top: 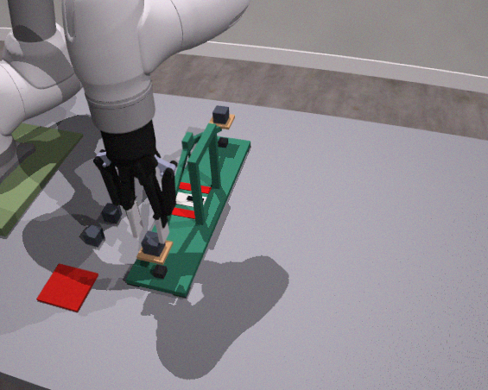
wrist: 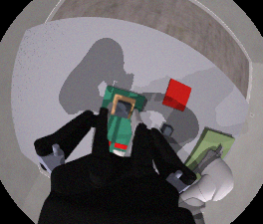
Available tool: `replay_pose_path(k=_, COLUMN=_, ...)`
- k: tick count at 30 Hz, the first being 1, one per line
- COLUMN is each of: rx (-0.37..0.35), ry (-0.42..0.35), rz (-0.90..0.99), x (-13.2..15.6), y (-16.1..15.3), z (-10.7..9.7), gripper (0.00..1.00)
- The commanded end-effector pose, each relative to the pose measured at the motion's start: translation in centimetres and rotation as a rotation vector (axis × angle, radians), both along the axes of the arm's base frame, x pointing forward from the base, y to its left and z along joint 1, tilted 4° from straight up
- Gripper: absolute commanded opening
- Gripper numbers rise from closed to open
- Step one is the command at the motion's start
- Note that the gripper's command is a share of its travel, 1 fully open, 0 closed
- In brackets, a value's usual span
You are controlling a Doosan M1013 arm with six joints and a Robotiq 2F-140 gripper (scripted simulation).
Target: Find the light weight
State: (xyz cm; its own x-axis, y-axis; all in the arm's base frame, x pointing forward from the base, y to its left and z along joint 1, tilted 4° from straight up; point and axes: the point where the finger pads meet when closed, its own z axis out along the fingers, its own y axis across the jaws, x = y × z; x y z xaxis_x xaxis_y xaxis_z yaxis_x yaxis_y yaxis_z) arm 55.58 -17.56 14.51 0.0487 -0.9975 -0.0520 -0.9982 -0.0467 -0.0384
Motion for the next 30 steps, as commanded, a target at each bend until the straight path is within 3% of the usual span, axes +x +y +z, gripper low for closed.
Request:
replay_pose_path(k=1, rx=0.000, ry=0.000, rz=0.000, x=0.0, y=0.0, z=0.0, gripper=0.35)
replay_pose_path(k=21, rx=0.000, ry=0.000, rz=0.000, x=0.0, y=0.0, z=-0.1, gripper=0.35)
replay_pose_path(k=30, rx=0.000, ry=0.000, rz=0.000, x=0.0, y=0.1, z=-1.3, gripper=0.35)
